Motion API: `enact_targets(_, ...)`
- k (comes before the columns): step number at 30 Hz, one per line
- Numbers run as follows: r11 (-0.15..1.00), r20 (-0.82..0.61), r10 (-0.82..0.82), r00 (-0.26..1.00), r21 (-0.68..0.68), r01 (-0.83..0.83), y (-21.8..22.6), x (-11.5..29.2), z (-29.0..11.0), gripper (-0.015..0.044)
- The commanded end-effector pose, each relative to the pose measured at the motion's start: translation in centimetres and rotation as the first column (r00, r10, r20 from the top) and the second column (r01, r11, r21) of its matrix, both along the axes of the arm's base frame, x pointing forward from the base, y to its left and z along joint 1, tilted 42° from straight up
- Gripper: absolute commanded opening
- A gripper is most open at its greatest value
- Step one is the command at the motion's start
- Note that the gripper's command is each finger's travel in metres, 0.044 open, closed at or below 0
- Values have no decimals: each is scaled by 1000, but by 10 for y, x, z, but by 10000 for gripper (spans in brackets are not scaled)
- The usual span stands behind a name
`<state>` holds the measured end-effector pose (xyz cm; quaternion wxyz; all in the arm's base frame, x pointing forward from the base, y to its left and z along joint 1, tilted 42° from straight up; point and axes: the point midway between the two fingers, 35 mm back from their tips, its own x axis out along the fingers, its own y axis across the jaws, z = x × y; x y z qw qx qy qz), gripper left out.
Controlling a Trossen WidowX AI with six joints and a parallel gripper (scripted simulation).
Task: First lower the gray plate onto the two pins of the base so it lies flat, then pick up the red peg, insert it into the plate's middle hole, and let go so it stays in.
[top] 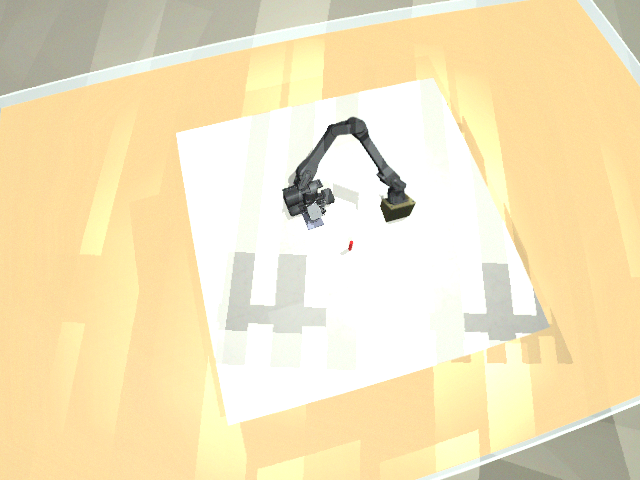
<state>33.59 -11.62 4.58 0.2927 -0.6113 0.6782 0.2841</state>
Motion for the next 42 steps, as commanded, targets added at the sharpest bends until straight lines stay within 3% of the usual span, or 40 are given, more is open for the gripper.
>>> enact_targets(1, 1000, -7, 2, 1000, -6, -2, -3, -1, -3, 0)
enact_targets(22, 1000, 0, 2, 1000, -1, -2, -14, -2, -15, 0)
enact_targets(38, 1000, 0, 2, 1000, -1, -2, -14, -2, -15, 420)
enact_targets(42, 1000, 0, 2, 1000, -1, -2, -14, -2, -15, 440)
